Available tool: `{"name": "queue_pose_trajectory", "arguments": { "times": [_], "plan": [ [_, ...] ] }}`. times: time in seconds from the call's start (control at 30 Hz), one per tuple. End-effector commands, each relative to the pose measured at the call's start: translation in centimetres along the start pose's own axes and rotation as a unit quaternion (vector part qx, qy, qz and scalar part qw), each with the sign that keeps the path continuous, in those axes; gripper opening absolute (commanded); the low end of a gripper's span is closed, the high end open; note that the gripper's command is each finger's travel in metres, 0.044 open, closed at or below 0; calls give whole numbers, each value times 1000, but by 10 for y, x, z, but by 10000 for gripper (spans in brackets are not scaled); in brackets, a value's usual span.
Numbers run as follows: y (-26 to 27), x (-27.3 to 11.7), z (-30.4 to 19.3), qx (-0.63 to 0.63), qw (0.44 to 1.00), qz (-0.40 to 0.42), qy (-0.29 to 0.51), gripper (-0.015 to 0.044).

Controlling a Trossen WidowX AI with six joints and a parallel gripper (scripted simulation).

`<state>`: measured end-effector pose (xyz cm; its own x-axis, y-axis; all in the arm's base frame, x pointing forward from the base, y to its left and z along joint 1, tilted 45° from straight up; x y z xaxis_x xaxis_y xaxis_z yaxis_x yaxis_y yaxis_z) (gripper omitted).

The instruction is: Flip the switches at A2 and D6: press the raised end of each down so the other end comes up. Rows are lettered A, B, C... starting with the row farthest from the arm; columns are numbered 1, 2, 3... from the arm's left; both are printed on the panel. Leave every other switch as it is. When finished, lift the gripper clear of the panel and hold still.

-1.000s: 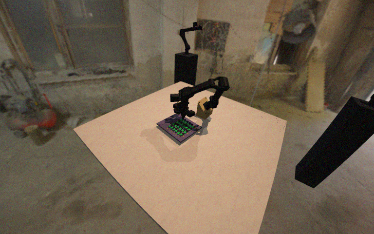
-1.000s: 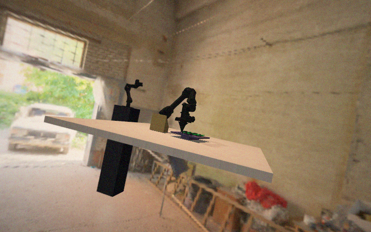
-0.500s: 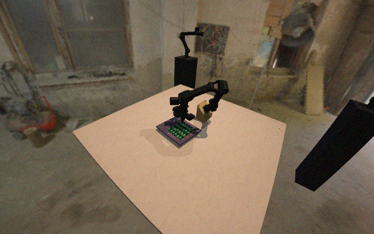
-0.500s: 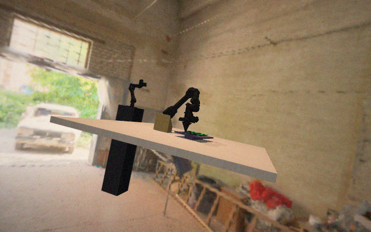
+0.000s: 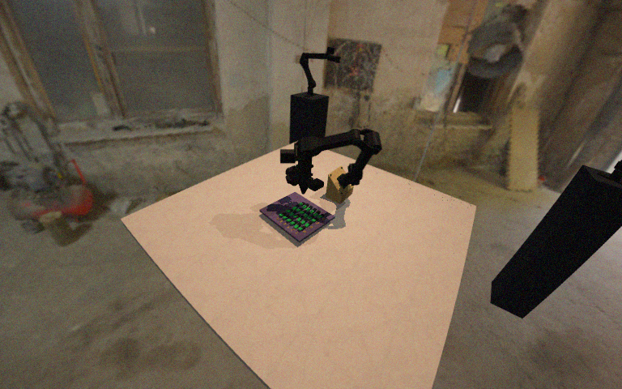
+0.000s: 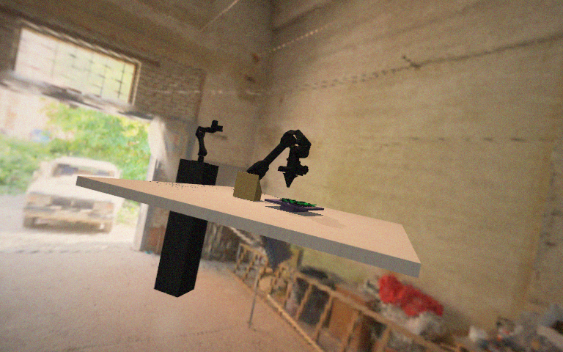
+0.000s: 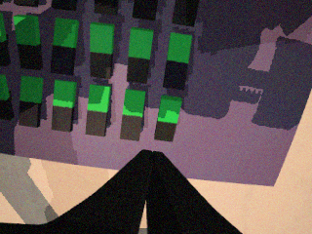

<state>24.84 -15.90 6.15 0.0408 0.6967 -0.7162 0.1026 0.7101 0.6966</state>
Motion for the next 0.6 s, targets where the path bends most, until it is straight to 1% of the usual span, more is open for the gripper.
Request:
{"name": "queue_pose_trajectory", "arguments": {
  "times": [0.0, 0.07, 0.57],
  "plan": [
    [38, -5, 44, -12, 1000, -1, -3, 0],
    [48, -6, 52, -12, 1000, 1, -3, 0],
    [48, -6, 52, -12, 1000, 1, -3, 0]
  ]
}}
Point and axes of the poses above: the point midway between the two fingers, 35 mm back from their tips, its own x axis out along the fingers, its own y axis across the jaws, z = x × y, the point moved 9 cm from there along -x, back along the fingers, and after that the axes turned 3 degrees about -x, right-handed, at the moved point
